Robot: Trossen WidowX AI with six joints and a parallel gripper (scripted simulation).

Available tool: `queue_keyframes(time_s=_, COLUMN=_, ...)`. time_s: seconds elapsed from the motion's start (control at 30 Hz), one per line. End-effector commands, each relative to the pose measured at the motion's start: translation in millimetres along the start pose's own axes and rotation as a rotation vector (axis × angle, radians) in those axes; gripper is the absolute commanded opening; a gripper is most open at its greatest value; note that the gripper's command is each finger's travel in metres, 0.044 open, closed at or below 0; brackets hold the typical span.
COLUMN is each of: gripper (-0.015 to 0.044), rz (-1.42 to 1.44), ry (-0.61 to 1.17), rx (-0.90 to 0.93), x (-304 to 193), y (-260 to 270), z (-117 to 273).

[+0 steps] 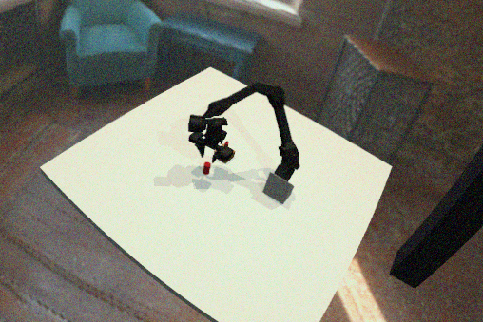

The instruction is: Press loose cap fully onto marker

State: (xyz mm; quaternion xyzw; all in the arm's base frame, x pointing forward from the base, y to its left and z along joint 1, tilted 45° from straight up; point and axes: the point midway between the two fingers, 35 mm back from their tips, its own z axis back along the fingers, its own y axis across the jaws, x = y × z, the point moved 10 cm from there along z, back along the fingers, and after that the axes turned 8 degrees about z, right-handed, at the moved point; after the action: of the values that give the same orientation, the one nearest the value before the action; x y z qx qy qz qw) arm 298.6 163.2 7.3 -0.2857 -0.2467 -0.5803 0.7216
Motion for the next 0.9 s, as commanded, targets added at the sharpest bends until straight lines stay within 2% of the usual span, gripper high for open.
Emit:
queue_keyframes(time_s=0.0, gripper=0.0247, rz=0.004, ry=-0.005, rx=-0.006, x=0, y=-1, z=-11)
queue_keyframes(time_s=0.87, gripper=0.0247, rz=0.004, ry=-0.006, rx=-0.006, x=0, y=-1, z=-49)
